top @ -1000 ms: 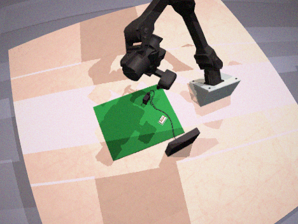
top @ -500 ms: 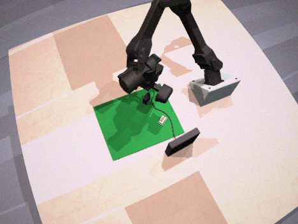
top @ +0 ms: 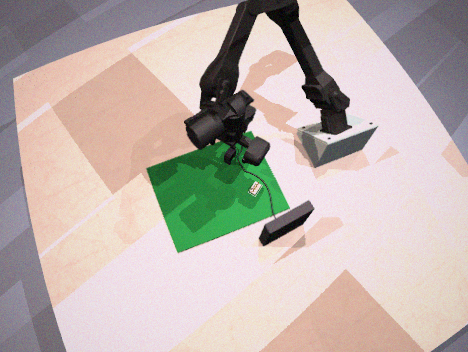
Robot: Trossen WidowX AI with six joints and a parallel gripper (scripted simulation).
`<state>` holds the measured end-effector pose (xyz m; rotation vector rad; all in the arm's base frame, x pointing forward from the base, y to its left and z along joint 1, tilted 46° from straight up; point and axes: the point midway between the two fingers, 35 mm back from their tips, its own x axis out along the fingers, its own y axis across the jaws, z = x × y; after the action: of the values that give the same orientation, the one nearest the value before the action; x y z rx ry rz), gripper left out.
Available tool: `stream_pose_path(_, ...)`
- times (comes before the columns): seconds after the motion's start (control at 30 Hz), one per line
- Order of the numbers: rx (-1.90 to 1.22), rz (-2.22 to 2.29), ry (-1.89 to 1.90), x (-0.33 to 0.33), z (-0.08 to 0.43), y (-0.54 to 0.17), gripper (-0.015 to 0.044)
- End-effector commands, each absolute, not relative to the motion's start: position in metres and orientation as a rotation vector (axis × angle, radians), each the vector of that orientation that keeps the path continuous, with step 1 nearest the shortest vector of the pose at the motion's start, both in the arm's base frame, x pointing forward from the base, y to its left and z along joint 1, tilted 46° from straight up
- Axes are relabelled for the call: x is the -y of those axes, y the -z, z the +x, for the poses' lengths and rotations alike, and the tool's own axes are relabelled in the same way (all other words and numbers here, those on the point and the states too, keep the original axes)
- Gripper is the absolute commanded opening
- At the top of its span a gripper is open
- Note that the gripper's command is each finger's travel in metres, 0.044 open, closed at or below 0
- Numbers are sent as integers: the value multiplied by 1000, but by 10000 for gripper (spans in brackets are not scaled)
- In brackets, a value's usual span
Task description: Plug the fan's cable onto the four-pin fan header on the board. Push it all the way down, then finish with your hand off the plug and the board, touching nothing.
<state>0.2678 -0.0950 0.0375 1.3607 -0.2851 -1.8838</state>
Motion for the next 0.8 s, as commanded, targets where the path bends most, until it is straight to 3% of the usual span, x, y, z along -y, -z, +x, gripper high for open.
stream_pose_path(0.0, 283, 1356, 1881, 101, 267, -32, 440)
stream_pose_path(0.77, 285, 1353, 1880, 123, 262, -11, 440)
